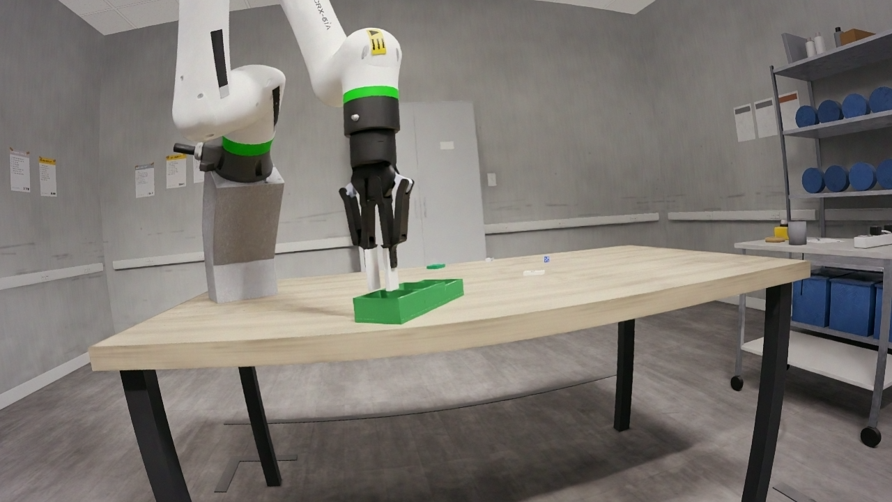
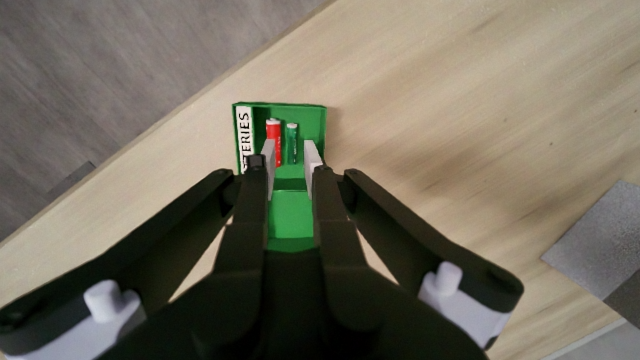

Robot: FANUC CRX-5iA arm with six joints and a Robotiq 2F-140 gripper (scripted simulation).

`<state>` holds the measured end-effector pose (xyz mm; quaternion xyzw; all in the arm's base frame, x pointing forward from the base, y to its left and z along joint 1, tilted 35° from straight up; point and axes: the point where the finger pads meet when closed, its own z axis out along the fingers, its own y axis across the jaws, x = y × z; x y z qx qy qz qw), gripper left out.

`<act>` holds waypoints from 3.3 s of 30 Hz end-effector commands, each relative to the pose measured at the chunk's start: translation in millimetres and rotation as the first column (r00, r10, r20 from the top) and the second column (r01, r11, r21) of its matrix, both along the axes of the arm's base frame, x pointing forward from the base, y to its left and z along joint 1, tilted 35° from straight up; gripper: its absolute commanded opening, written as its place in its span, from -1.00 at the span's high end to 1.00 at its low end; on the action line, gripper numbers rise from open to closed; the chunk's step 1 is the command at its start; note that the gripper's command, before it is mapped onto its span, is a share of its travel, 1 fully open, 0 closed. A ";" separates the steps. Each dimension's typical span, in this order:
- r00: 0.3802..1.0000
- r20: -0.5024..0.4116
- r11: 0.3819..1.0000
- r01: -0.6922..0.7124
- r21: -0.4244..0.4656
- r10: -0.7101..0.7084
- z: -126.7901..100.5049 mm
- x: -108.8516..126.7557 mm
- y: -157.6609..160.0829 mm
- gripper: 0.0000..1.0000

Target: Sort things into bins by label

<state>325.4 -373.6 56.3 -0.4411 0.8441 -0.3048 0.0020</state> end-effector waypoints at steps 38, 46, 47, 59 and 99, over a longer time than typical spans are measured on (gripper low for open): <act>0.996 0.043 0.997 0.071 0.027 -0.072 -54.9 51.8 149.6 0.20; 0.996 0.043 0.997 0.071 0.027 -0.072 -81.9 74.2 206.2 0.20; 0.996 0.043 0.997 0.071 0.027 -0.072 -85.3 77.0 213.3 0.20; 0.996 0.043 0.997 0.071 0.027 -0.072 -119.2 104.9 284.1 0.20; 0.996 0.043 0.997 0.071 0.027 -0.072 -241.0 205.5 539.2 0.20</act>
